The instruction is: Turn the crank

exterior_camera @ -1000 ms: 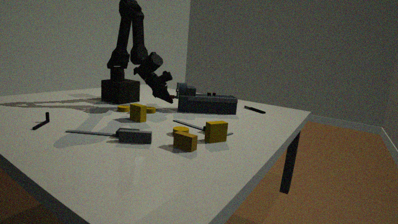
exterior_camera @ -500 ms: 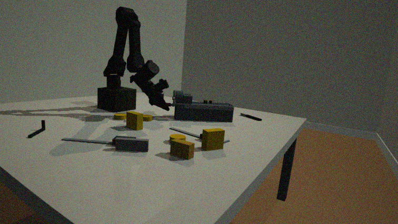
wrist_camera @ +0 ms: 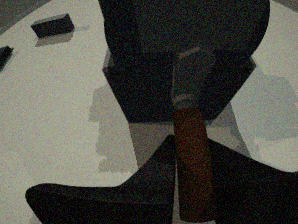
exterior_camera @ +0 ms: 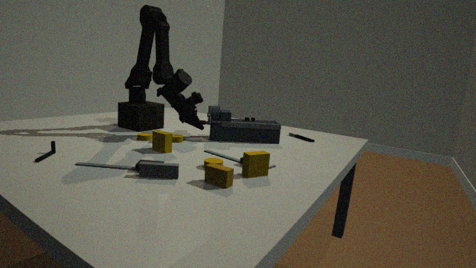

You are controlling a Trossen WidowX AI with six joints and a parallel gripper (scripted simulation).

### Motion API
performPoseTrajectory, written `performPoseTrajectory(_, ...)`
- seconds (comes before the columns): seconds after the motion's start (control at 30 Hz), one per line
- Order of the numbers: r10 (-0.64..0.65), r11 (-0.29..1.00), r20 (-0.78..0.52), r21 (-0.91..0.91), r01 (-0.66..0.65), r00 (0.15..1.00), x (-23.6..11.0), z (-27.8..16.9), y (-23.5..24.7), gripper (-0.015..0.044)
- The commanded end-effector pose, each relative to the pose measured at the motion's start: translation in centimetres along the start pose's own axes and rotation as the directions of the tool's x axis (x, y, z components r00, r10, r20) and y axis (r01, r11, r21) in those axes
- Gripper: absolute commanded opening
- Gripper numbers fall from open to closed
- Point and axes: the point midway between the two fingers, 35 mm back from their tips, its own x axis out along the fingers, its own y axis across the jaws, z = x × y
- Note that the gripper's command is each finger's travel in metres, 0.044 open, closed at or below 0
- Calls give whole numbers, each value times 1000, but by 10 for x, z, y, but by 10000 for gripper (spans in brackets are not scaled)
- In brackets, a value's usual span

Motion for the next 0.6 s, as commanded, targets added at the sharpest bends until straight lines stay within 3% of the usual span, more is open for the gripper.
performPoseTrajectory(0.0,25,1000,1,1,-25,1000,0,0,9,0)
performPoseTrajectory(0.57,25,1000,2,1,-25,1000,-3,3,18,0)
